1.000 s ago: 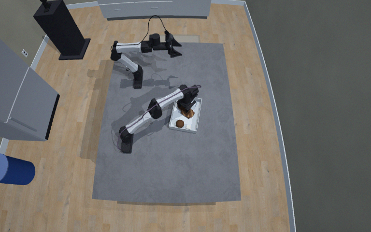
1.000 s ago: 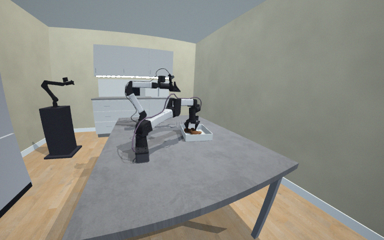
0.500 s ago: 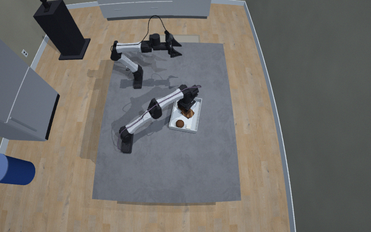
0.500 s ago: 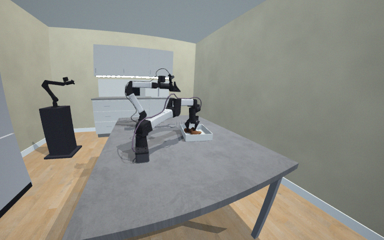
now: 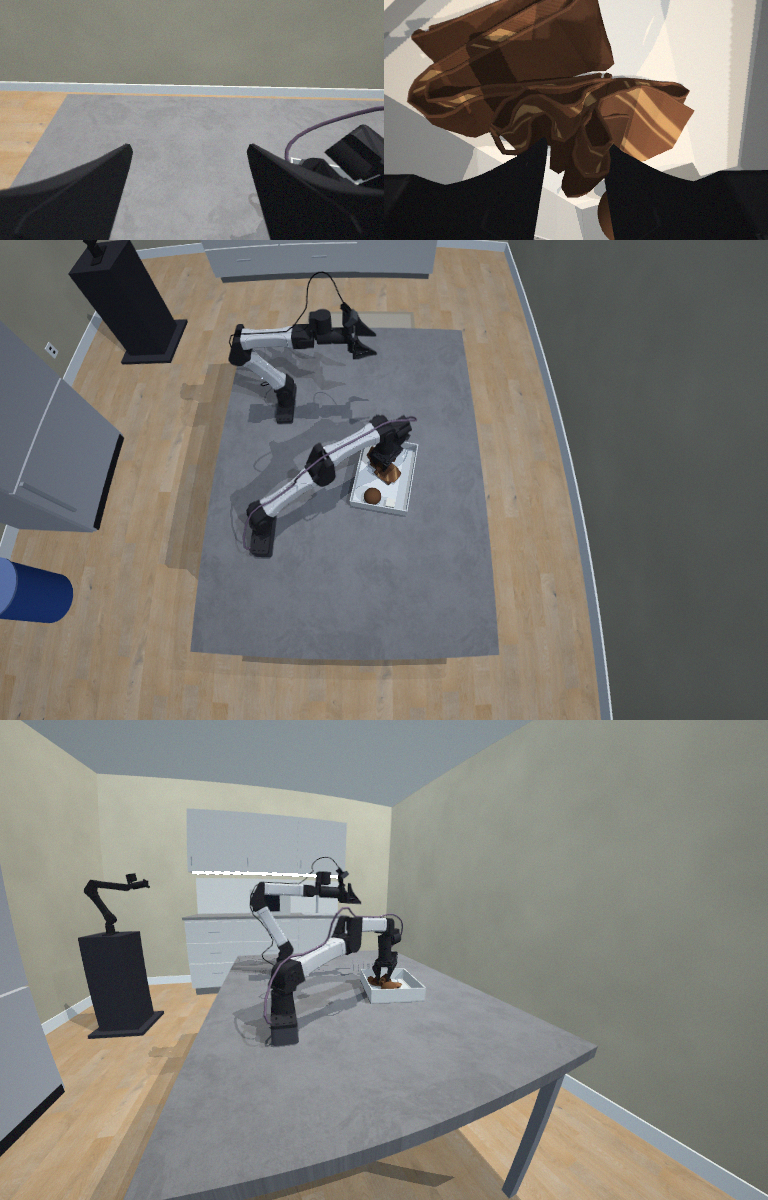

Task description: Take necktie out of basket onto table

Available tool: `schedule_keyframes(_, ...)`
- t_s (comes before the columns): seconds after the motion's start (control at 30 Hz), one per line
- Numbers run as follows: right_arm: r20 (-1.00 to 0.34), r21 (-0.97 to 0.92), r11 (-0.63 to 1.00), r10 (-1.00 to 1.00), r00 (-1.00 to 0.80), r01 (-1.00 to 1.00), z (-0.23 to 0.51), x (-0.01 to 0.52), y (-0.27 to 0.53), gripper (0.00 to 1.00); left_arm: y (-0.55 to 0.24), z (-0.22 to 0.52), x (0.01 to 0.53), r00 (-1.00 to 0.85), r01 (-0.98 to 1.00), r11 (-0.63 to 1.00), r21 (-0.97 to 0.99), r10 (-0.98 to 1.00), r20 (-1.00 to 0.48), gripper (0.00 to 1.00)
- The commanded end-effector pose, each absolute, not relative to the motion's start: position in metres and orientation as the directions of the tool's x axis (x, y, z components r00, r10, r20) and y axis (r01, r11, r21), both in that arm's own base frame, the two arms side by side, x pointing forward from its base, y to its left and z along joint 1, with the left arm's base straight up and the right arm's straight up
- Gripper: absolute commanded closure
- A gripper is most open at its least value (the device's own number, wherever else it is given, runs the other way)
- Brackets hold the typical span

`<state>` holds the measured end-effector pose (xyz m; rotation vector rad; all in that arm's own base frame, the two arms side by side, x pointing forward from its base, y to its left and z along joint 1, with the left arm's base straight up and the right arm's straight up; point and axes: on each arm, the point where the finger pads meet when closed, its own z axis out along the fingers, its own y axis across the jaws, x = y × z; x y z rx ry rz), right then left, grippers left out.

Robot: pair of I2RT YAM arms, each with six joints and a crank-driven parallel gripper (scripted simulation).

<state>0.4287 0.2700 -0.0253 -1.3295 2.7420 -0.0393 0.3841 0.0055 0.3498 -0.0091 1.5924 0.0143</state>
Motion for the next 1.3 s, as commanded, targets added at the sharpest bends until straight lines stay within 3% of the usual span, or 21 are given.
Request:
schedule_keyframes(0.0,0.017,-0.005,0.629,-0.777,-0.629,-0.778,-0.026,0.432,0.2793,0.55,0.0055,0.3498,0.3841,-0.022,-0.015,1.0,0.003,0.003,-1.0,0.0)
schedule_keyframes(0.9,0.023,-0.007,0.629,-0.777,-0.629,-0.777,-0.0244,0.4308,0.2779,0.95,0.0055,0.3498,0.3841,-0.022,-0.015,1.0,0.003,0.003,-1.0,0.0)
schedule_keyframes(1.27,0.025,-0.003,0.629,-0.777,-0.629,-0.778,-0.0217,0.4298,0.2778,0.95,0.0055,0.3498,0.3841,-0.022,-0.015,1.0,0.003,0.003,-1.0,0.0)
